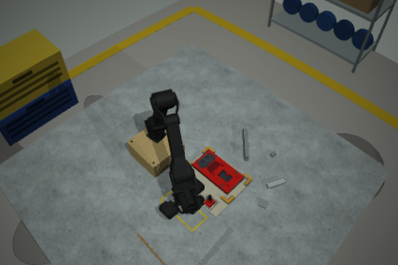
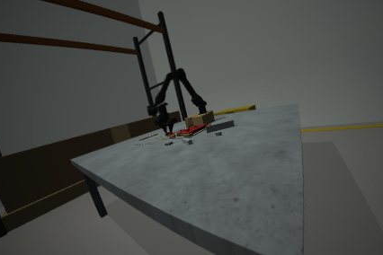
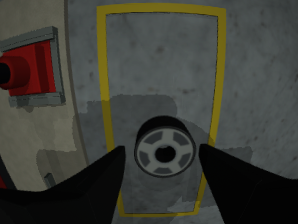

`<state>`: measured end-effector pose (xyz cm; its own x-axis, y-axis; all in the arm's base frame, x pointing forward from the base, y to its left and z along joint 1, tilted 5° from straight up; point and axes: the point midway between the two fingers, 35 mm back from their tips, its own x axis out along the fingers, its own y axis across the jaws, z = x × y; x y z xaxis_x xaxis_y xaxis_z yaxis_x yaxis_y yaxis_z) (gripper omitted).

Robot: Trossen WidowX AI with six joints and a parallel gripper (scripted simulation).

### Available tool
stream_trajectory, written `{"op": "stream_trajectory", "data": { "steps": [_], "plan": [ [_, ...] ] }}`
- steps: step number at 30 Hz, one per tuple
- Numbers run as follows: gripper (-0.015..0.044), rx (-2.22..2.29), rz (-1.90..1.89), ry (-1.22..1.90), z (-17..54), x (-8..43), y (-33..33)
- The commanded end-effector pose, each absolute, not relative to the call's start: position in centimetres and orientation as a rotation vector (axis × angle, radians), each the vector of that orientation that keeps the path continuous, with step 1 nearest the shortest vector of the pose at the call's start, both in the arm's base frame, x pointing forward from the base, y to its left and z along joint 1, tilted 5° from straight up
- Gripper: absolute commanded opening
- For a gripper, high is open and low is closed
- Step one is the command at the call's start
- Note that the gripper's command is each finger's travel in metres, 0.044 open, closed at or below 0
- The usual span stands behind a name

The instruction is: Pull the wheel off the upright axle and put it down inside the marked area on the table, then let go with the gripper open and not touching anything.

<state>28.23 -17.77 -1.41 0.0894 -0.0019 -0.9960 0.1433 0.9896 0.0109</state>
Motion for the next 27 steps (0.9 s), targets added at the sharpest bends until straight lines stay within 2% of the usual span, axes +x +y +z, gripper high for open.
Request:
{"op": "stream_trajectory", "data": {
  "steps": [1, 9, 14, 15, 23, 27],
  "plan": [
    [0.0300, 0.113, -0.112, 1.471, 0.2, 28.3, -17.9],
    [0.0300, 0.115, -0.114, 1.467, 4.4, 27.8, -17.8],
    [0.0431, 0.117, -0.118, 1.469, 5.2, 25.8, -16.7],
    [0.0440, 0.117, -0.117, 1.469, 5.7, 25.1, -16.3],
    [0.0440, 0.118, -0.113, 1.473, 8.0, 20.2, -13.3],
    [0.0440, 0.118, -0.112, 1.473, 8.2, 19.8, -13.0]
  ]
}}
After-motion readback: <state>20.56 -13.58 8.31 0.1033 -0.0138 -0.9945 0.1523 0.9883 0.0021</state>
